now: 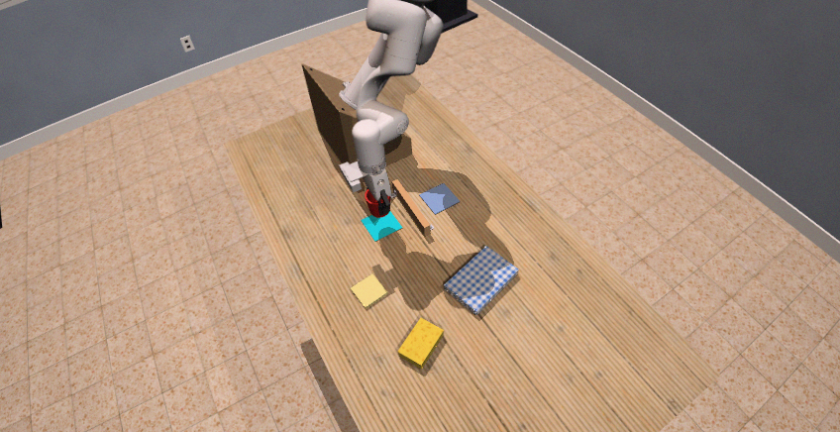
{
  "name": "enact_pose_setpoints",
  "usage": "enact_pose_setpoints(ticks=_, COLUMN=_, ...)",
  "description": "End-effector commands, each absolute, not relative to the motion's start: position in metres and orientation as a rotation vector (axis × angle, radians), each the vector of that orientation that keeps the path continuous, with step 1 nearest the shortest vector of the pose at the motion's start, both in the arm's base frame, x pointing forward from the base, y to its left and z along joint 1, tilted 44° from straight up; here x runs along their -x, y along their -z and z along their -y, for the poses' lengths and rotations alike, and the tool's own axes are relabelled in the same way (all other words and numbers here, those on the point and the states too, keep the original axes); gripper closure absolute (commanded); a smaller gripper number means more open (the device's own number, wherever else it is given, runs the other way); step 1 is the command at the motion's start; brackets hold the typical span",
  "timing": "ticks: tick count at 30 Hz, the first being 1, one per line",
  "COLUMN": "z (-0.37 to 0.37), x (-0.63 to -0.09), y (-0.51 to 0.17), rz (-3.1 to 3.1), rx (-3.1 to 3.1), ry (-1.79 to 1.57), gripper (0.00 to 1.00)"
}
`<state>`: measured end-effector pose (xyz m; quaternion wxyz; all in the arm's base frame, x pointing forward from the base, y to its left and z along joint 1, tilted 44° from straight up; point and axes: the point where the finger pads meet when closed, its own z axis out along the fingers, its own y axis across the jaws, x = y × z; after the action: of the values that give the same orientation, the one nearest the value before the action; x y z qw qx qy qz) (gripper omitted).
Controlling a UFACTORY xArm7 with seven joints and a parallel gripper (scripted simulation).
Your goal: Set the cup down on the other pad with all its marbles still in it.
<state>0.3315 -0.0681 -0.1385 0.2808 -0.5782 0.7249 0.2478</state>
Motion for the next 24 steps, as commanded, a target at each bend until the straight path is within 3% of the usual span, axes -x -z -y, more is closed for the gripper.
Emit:
enact_pose_setpoints(ticks=1, z=0.0714, x=-0.3320, y=0.1396, rz=-1.945, rx=1.549, ry=-0.659, gripper=0.15)
enact_pose_setpoints(ticks=24, z=0.0682, x=-0.3325, y=0.1440, rz=-1.945, rx=1.549, ry=-0.659, gripper=0.15)
